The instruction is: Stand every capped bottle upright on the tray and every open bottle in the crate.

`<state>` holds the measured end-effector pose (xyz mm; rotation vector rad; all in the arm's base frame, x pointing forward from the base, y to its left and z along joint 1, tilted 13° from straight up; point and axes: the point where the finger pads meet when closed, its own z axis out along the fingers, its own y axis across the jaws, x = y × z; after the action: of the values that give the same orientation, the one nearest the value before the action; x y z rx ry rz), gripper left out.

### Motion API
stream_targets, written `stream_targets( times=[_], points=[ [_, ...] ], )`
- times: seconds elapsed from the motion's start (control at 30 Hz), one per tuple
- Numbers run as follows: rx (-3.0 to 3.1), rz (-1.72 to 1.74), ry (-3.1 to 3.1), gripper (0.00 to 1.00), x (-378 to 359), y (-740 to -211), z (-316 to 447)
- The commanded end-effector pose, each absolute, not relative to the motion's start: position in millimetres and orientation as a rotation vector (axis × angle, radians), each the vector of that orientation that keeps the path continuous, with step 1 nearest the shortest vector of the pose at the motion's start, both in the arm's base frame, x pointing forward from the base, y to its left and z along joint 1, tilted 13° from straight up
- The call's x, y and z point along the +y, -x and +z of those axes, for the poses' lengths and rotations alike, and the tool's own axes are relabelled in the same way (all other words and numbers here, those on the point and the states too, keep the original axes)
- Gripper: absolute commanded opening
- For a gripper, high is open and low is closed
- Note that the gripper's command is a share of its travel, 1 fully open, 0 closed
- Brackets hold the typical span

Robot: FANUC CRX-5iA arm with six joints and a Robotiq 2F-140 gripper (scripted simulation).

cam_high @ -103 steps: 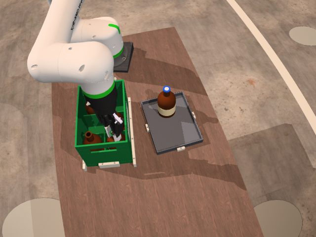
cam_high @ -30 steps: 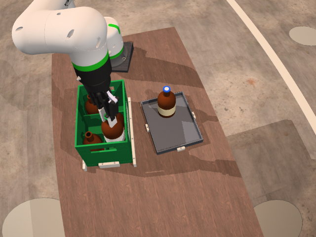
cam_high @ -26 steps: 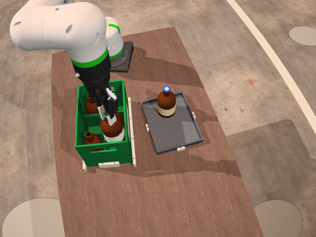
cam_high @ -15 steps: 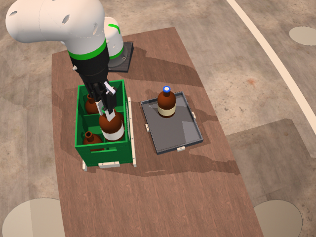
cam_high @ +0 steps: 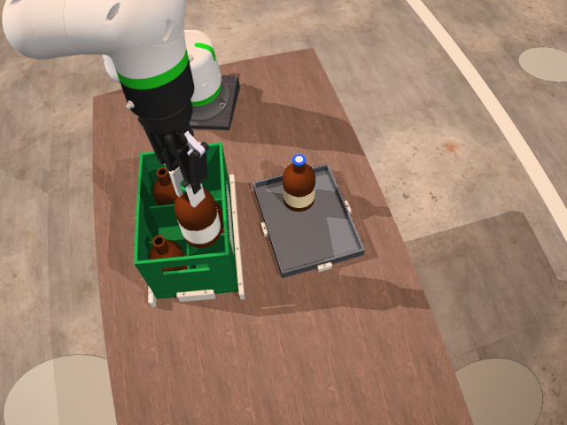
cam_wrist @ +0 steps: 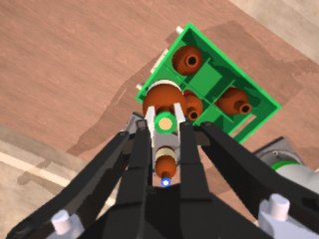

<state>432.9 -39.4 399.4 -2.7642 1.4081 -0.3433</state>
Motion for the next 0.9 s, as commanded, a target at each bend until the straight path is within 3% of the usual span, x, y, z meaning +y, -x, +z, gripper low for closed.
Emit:
stream_targets(
  times=[0.0, 0.87],
  points=[
    [1.408, -0.344, 2.764, 0.00, -33, -428, 398],
    [1.409, -0.343, 2.764, 0.00, 13, -410, 395]
  ],
)
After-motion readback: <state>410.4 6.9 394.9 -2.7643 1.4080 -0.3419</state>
